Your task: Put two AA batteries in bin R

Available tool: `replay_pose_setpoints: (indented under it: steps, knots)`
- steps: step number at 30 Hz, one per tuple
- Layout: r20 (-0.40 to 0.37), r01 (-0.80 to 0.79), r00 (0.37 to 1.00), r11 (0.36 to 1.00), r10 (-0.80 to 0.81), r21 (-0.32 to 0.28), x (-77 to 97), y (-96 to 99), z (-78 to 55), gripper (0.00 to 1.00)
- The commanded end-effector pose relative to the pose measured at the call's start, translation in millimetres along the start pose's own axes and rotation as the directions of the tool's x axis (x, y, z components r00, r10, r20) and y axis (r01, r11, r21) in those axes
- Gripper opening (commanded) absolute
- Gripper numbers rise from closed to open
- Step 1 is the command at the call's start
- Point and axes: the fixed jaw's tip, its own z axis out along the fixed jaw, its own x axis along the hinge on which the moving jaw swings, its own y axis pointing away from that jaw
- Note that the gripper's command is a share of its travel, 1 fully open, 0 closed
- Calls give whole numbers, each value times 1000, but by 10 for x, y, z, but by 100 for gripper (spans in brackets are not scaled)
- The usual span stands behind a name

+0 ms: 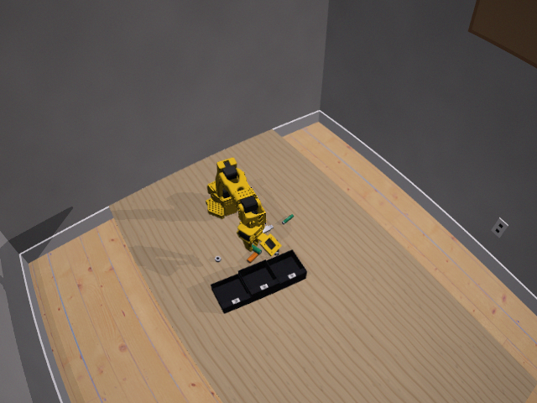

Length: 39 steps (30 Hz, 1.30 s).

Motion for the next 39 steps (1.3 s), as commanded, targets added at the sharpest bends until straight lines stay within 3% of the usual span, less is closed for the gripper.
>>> replay_pose_setpoints:
  steps: [1, 9, 24, 39]
  knots:
    - [71, -56, 996, 998, 53, 32, -113, -83, -98, 0]
    - [105, -181, 979, 983, 176, 35, -224, -185, -85, 0]
    - [120, -227, 968, 973, 222, 35, -272, -225, -83, 0]
    - [193, -441, 882, 897, 430, 16, -492, -417, -71, 0]
